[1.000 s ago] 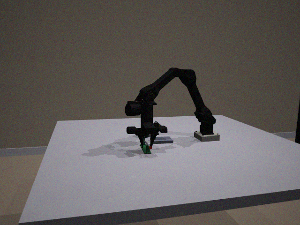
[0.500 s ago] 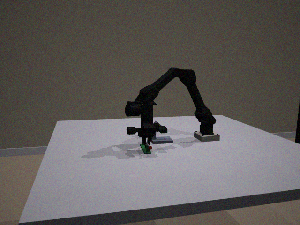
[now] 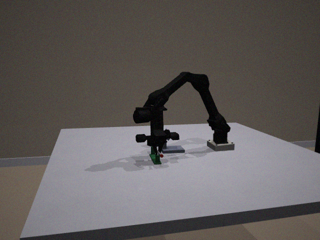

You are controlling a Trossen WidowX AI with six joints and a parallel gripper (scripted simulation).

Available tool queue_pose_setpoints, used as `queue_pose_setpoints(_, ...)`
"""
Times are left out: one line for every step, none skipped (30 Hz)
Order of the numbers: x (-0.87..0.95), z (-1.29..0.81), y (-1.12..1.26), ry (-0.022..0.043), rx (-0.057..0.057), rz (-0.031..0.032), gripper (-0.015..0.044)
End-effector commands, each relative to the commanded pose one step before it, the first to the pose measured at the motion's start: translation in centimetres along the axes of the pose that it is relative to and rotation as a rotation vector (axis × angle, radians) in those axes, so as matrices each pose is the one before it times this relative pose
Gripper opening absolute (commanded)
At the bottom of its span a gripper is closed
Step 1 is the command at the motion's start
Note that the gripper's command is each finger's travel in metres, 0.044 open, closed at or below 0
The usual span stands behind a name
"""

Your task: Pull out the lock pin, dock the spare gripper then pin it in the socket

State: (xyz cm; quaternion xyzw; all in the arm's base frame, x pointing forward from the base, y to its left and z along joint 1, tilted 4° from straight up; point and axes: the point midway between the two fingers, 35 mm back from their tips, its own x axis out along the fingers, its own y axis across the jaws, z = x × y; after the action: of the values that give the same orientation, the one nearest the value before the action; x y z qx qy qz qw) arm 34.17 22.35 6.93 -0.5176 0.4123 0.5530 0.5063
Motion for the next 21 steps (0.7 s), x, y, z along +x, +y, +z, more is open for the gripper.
queue_pose_setpoints(-1.018,0.123,-0.062,-0.00261,-0.0006,-0.00609,0.0000)
queue_pose_setpoints(-0.094,-0.013,0.050,0.00135,0.0003,0.00315,0.0000)
queue_pose_setpoints(-0.135,-0.010,0.053,0.00152,0.0004,0.00357,0.0000)
queue_pose_setpoints(-0.103,-0.008,0.041,0.00116,0.0003,0.00273,0.0000)
queue_pose_setpoints(-0.091,-0.007,0.037,0.00105,0.0002,0.00248,0.0000)
queue_pose_setpoints(-0.107,-0.009,0.045,0.00123,0.0003,0.00292,0.0000)
queue_pose_setpoints(-0.106,-0.008,0.042,0.00118,0.0003,0.00279,0.0000)
queue_pose_setpoints(-0.116,-0.009,0.047,0.00130,0.0003,0.00307,0.0000)
queue_pose_setpoints(-0.154,-0.012,0.063,0.00173,0.0004,0.00410,0.0000)
queue_pose_setpoints(-0.106,-0.009,0.044,0.00119,0.0003,0.00281,0.0000)
queue_pose_setpoints(-0.091,-0.008,0.040,0.00106,0.0002,0.00253,0.0000)
queue_pose_setpoints(-0.107,-0.010,0.047,0.00125,0.0003,0.00297,0.0000)
queue_pose_setpoints(-0.096,-0.009,0.043,0.00112,0.0003,0.00265,0.0000)
queue_pose_setpoints(-0.035,-0.003,0.016,0.00041,0.0001,0.00098,0.0000)
queue_pose_setpoints(0.000,0.000,0.000,0.00000,0.0000,0.00000,0.0000)
queue_pose_setpoints(0.000,0.000,0.000,0.00000,0.0000,0.00000,0.0000)
queue_pose_setpoints(0.000,0.000,0.000,0.00000,0.0000,0.00000,0.0000)
queue_pose_setpoints(0.585,-0.099,0.105,0.00490,0.0012,0.01139,0.0000)
queue_pose_setpoints(0.000,0.000,0.000,0.00000,0.0000,0.00000,0.0000)
queue_pose_setpoints(0.000,0.000,0.000,0.00000,0.0000,0.00000,0.0000)
queue_pose_setpoints(0.000,0.000,0.000,0.00000,0.0000,0.00000,0.0000)
